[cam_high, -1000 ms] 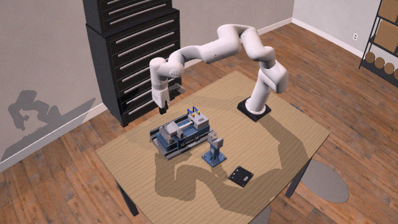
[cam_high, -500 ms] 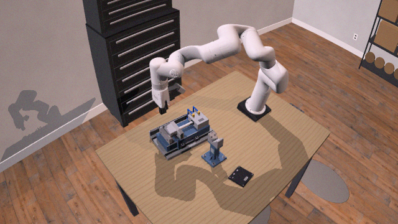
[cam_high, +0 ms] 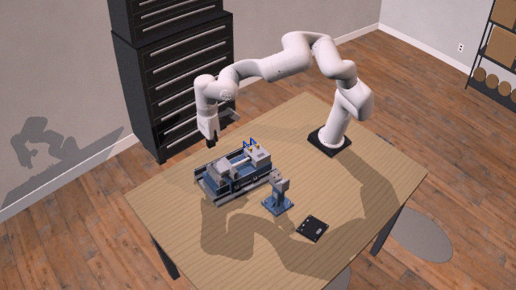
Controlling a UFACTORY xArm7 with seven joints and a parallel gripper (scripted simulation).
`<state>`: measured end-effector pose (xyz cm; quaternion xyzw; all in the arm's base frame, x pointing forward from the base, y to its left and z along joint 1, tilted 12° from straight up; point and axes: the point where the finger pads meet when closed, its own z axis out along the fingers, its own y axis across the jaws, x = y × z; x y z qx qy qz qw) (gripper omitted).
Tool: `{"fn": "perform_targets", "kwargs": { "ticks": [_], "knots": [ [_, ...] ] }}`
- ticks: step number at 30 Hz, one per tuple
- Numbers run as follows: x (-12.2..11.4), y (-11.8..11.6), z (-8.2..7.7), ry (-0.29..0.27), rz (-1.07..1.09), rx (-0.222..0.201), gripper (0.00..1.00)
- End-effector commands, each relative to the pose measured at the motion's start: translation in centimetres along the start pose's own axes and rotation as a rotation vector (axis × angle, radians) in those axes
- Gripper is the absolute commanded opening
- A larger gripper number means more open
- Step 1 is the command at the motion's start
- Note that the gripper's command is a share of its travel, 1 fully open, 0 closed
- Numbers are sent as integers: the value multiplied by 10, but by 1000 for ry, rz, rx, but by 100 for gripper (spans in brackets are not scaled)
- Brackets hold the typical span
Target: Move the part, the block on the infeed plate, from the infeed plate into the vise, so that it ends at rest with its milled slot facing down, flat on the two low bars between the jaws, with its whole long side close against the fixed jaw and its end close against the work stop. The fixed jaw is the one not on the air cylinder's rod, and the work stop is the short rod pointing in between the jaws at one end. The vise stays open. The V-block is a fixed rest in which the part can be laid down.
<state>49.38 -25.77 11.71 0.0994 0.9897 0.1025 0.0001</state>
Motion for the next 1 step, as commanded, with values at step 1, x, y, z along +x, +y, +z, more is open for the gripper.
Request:
{"fn": "perform_targets", "kwargs": {
  "ticks": [1],
  "knots": [
    [-1, -1, -2, -5, 0, 2, 0]
  ]
}}
